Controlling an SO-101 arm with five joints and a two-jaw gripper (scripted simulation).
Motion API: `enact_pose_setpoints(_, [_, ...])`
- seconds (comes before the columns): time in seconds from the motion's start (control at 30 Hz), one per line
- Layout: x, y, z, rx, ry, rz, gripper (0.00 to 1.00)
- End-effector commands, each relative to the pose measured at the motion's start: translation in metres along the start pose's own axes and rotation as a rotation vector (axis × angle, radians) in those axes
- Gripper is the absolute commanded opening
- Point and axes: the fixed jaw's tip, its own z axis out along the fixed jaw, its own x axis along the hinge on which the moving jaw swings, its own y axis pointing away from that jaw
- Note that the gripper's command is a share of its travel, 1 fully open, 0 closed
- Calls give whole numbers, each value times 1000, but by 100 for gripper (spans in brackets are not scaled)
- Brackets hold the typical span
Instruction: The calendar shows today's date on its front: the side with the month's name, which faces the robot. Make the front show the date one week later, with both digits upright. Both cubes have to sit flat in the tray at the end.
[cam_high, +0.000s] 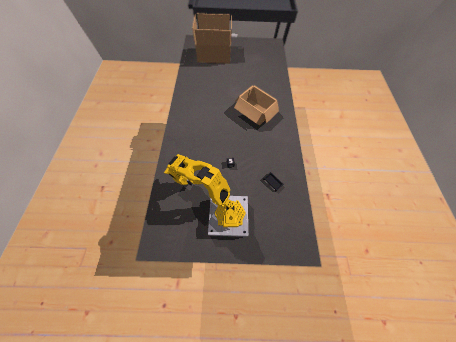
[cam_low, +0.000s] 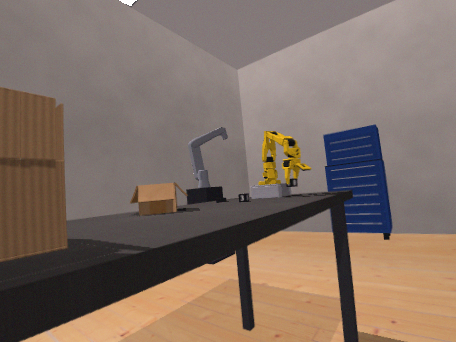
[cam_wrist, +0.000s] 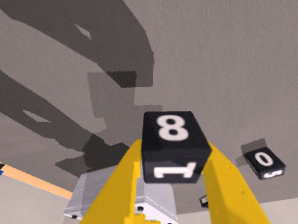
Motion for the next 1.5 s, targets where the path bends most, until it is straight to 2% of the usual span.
enact_pose_setpoints(0.0, [-4,-3,-5,2,-27,-20,0])
enact_pose_setpoints(0.27, [-3,-10,-5,3,-27,-66,0])
enact_pose_setpoints(0.7, [3,-43,-2,3,-26,-265,0])
enact_pose_setpoints(0.77, [3,-43,-2,3,-26,-265,0])
enact_pose_setpoints(1.27, [23,-92,3,2,-26,-572,0])
enact_pose_setpoints(1.47, [30,-104,5,2,-26,-646,0])
